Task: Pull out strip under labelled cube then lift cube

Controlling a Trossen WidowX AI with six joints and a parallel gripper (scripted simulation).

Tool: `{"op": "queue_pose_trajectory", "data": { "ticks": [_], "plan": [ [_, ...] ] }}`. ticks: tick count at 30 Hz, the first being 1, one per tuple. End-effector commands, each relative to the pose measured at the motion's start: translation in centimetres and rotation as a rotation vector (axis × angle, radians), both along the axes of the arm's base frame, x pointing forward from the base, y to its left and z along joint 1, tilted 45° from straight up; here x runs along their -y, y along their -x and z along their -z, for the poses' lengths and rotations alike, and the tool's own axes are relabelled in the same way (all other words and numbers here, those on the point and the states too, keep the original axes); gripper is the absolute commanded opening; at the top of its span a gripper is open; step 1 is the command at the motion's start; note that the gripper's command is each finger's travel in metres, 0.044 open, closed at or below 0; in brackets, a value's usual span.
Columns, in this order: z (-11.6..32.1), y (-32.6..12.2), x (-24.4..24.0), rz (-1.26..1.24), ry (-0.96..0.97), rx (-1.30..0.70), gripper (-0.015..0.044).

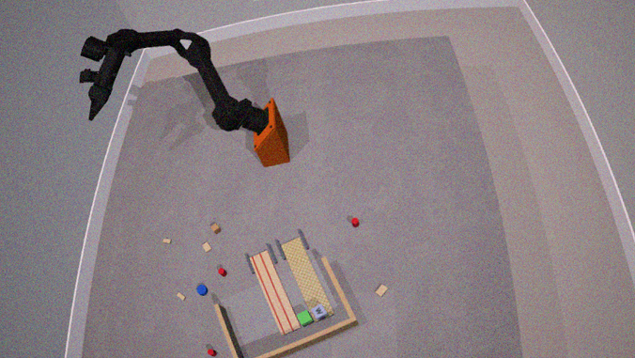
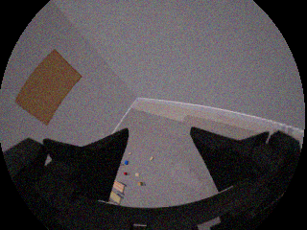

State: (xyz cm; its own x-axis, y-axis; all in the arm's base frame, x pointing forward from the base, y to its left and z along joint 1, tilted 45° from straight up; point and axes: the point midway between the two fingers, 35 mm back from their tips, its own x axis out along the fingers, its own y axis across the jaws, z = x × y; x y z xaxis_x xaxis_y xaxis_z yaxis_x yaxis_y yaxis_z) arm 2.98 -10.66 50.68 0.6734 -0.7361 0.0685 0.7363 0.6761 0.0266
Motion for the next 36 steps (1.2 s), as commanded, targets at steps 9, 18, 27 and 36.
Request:
{"op": "queue_pose_trajectory", "data": {
  "ticks": [9, 18, 27, 36],
  "plan": [
    [3.3, -11.6, -1.2, -0.125, -0.018, -0.129, 0.04],
    [12.0, -24.4, -5.5, -0.219, 0.072, -0.352, 0.04],
    [25.6, -30.8, -11.7, -0.328, 0.214, -0.587, 0.04],
    [40.2, -28.9, -15.8, -0.438, 0.415, -0.817, 0.04]
  ]
}}
